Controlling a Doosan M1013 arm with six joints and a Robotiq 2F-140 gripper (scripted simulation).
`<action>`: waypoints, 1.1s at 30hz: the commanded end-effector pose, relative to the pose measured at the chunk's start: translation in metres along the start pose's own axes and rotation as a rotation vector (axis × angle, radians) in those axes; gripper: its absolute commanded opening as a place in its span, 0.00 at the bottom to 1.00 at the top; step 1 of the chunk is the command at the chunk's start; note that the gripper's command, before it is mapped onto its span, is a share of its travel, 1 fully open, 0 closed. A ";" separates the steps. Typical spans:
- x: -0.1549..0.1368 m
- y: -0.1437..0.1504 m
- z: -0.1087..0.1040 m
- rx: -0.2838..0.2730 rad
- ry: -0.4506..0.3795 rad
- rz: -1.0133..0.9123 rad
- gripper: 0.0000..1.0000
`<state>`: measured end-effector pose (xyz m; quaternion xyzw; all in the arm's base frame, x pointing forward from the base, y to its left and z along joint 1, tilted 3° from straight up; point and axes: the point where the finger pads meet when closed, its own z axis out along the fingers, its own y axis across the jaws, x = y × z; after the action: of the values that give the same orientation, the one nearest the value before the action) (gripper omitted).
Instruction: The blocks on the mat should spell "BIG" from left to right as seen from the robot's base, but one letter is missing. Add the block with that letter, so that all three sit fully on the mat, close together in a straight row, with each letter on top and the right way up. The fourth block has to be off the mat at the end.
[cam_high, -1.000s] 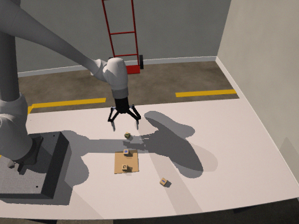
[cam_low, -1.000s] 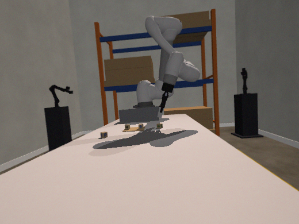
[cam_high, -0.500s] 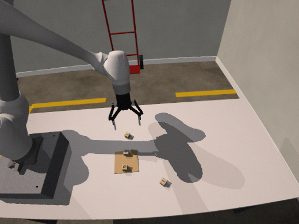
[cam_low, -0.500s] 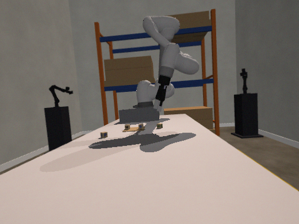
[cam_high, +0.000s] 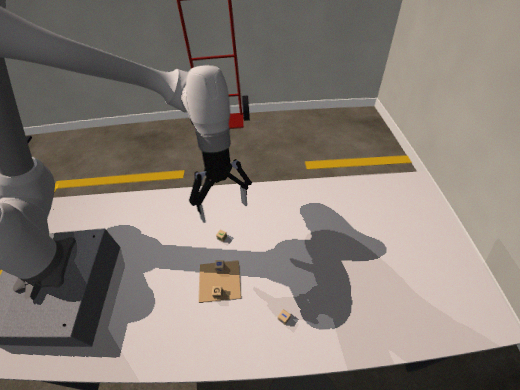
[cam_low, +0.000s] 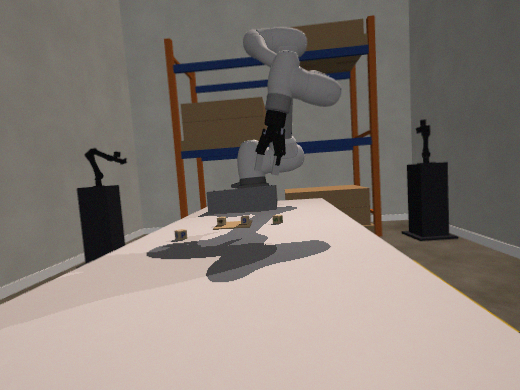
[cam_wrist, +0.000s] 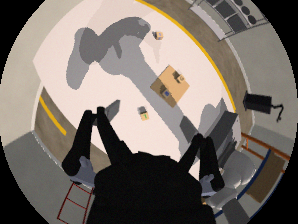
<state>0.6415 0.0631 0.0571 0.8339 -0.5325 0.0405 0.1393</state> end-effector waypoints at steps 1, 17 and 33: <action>0.017 0.003 -0.027 0.012 -0.038 -0.133 1.00; 0.055 0.017 -0.096 0.080 -0.089 -0.459 1.00; 0.090 0.040 -0.170 0.185 -0.109 -0.811 1.00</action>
<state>0.6583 0.0205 0.2224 0.9747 -0.2158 -0.0109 0.0578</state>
